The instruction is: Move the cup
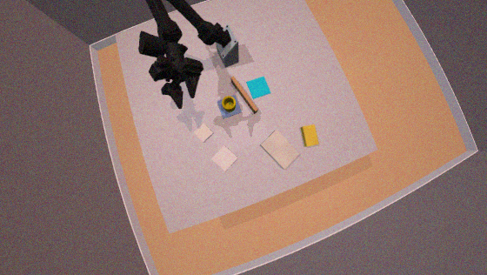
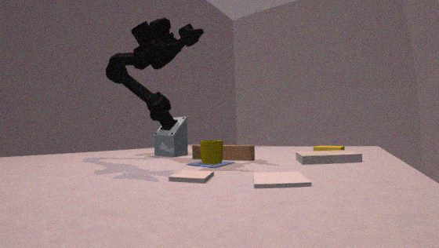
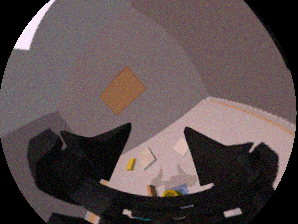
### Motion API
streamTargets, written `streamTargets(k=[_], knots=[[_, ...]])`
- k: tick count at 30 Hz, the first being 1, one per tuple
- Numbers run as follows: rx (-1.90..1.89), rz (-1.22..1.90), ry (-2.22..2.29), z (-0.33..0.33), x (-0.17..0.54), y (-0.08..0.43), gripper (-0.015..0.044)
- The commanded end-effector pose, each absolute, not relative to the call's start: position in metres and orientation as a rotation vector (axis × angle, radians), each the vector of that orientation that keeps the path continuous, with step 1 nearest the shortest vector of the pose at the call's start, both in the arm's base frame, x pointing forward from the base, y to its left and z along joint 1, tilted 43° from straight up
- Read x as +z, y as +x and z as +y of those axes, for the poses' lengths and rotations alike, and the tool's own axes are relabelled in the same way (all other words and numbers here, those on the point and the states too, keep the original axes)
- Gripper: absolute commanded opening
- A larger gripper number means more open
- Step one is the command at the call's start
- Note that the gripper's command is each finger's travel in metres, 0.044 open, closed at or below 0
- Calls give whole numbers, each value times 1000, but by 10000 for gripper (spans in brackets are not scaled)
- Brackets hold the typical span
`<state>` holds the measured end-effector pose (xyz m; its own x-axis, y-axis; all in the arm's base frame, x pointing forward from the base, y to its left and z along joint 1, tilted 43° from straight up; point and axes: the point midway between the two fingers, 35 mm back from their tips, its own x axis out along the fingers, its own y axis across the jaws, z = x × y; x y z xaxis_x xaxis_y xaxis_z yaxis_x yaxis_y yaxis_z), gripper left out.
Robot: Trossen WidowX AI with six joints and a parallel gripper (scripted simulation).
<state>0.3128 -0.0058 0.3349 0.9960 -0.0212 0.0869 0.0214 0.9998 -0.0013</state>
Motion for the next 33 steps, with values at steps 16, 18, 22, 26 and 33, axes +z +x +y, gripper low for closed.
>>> streamTargets(k=[16,18,22,26,33], knots=[[77,1345,-1090,-33,89,301,167],[177,1517,-1280,-39,77,287,167],[259,1631,-1416,-42,72,285,167],[260,1633,-1418,-42,72,285,167],[261,1633,-1418,-41,71,286,167]])
